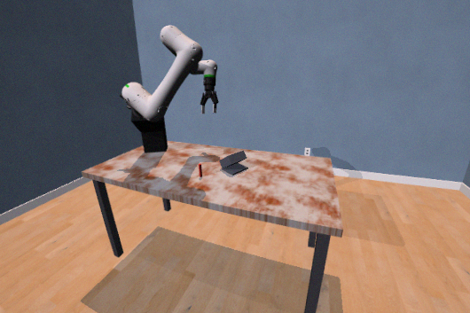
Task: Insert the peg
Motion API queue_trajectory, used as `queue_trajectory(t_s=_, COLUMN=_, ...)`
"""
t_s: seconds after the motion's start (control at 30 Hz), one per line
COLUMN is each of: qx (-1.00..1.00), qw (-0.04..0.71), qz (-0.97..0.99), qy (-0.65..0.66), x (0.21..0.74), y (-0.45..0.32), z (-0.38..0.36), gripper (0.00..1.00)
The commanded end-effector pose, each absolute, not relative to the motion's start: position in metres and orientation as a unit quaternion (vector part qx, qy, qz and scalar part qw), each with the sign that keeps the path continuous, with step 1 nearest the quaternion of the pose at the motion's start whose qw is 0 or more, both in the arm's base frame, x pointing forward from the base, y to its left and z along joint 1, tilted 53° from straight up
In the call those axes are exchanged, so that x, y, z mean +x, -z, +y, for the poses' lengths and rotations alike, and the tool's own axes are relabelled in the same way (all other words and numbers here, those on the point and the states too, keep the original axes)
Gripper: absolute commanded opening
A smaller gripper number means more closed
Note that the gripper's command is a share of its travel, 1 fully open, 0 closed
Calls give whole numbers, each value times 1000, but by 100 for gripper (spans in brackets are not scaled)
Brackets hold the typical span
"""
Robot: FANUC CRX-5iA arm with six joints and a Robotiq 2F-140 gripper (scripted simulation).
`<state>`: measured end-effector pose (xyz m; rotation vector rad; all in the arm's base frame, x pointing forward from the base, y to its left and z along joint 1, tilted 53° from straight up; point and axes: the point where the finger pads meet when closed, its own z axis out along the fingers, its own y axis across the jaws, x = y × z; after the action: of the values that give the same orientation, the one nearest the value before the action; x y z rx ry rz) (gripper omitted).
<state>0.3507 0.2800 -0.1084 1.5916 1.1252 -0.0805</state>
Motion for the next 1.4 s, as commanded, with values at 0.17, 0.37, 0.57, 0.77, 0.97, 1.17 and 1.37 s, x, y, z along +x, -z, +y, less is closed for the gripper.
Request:
queue_trajectory(t_s=0.17, qx=745, qw=524, qz=412, qy=-23, x=407, y=71, z=257, gripper=100)
queue_trajectory(t_s=0.37, qx=794, qw=495, qz=347, qy=-66, x=447, y=39, z=227, gripper=100)
queue_trajectory(t_s=0.57, qx=834, qw=465, qz=276, qy=-110, x=482, y=7, z=189, gripper=100)
queue_trajectory(t_s=0.77, qx=856, qw=445, qz=226, qy=-138, x=502, y=-14, z=161, gripper=100)
queue_trajectory(t_s=0.97, qx=880, qw=415, qz=147, qy=-180, x=525, y=-46, z=114, gripper=100)
queue_trajectory(t_s=1.17, qx=894, qw=384, qz=67, qy=-222, x=540, y=-77, z=64, gripper=100)
queue_trajectory(t_s=1.37, qx=897, qw=364, qz=13, qy=-249, x=546, y=-98, z=29, gripper=100)
